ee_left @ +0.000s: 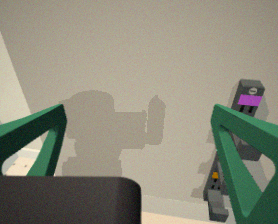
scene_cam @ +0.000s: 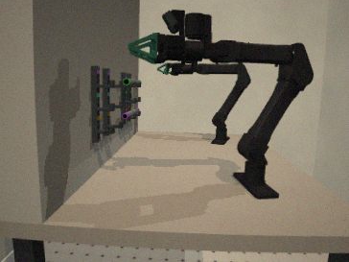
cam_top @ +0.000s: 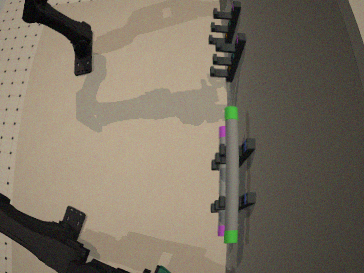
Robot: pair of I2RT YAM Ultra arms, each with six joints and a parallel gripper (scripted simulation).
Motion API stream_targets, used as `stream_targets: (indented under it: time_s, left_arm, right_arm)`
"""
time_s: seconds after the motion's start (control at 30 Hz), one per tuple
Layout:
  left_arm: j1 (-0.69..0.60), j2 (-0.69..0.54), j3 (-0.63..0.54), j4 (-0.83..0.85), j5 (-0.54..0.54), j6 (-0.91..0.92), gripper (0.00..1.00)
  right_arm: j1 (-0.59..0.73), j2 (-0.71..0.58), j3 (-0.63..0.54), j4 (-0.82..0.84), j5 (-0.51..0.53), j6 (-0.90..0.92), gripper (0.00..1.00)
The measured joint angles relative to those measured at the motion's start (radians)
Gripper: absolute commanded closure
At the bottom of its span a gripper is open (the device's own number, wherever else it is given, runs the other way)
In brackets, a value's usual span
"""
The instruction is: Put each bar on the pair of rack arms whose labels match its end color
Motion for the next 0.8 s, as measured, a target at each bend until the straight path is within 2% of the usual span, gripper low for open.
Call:
stream_targets:
  time_s: [0.6, 0.8]
  left_arm:
    - [0.000, 0.000, 0.000, 0.000, 0.000, 0.001, 0.00]
    - [-0.022, 0.000, -0.023, 0.020, -0.014, 0.038, 0.00]
  right_arm:
    - [0.000, 0.000, 0.000, 0.000, 0.000, -0.001, 0.00]
    - [0.040, 0.000, -0.042, 0.016, 0.023, -0.037, 0.00]
